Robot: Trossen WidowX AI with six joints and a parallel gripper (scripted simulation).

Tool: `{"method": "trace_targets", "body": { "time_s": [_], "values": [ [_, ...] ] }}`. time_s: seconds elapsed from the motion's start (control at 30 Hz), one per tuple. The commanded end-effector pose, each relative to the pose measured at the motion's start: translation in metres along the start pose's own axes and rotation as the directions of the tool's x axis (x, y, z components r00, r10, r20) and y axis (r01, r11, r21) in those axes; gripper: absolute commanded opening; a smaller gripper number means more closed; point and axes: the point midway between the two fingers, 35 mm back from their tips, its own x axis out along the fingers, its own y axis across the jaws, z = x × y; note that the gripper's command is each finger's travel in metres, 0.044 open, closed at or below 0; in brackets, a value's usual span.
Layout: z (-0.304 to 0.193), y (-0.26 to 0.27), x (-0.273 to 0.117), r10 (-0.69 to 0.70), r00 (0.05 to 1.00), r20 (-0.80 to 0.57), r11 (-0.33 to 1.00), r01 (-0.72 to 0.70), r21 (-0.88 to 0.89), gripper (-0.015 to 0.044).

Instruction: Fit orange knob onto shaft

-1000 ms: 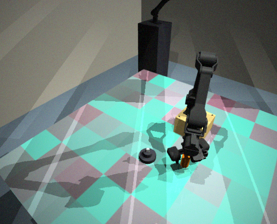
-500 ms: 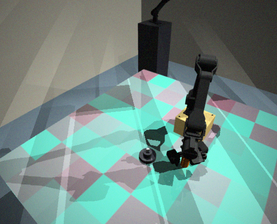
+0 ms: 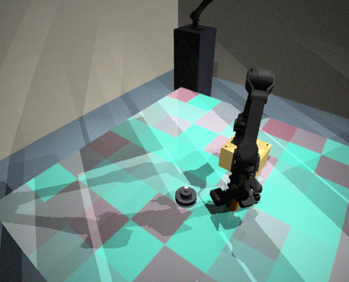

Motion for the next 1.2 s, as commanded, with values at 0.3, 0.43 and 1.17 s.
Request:
{"method": "trace_targets", "body": {
  "time_s": [0.3, 0.43, 1.17],
  "values": [
    [0.009, -0.008, -0.053, -0.031, 0.999, 0.012, 0.999, 0.031, 0.036, 0.0],
    [0.009, -0.007, -0.083, -0.021, 1.0, 0.008, 0.999, 0.021, 0.024, 0.0],
    [0.002, 0.001, -0.155, -0.205, 0.979, -0.004, 0.979, 0.205, 0.004, 0.0]
  ]
}}
